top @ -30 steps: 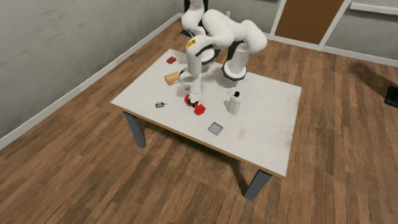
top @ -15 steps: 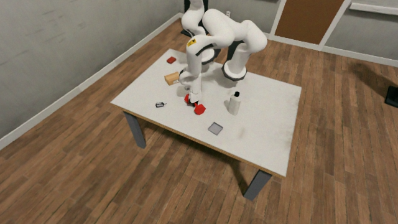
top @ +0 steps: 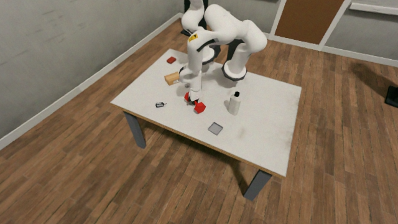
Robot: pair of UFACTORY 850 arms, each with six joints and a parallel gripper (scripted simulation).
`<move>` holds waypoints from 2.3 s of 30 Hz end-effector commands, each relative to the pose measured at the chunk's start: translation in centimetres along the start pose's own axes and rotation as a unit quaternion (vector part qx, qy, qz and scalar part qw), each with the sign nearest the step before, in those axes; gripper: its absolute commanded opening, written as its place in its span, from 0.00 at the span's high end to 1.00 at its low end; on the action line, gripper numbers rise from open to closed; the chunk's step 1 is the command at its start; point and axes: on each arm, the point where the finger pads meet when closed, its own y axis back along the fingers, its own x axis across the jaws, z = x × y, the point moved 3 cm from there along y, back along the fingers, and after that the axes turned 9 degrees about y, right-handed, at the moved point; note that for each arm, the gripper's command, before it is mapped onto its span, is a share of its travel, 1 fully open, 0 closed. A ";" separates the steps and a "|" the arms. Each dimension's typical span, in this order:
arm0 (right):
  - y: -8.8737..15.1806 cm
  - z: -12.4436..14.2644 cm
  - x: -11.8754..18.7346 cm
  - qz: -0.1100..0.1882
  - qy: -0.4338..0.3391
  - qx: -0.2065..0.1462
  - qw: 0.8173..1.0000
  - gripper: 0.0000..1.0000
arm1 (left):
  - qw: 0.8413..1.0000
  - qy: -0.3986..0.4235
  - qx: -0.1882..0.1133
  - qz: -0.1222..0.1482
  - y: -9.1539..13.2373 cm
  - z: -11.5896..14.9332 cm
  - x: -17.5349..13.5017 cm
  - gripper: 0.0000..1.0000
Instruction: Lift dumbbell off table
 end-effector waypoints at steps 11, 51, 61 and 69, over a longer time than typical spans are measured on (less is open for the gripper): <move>0.1 0.0 0.0 0.000 0.000 0.001 1.000 0.00 | 1.000 0.000 0.000 -0.001 3.9 0.0 0.0 1.00; 0.1 0.0 0.0 0.000 0.000 0.001 1.000 0.00 | 1.000 0.000 0.001 -0.001 10.2 0.0 0.1 1.00; 0.1 0.0 0.0 0.000 0.000 0.001 1.000 0.00 | 1.000 0.000 0.001 -0.001 10.2 0.0 0.1 1.00; 0.1 0.0 0.0 0.000 0.000 0.001 1.000 0.00 | 1.000 0.000 0.001 -0.001 10.2 0.0 0.1 1.00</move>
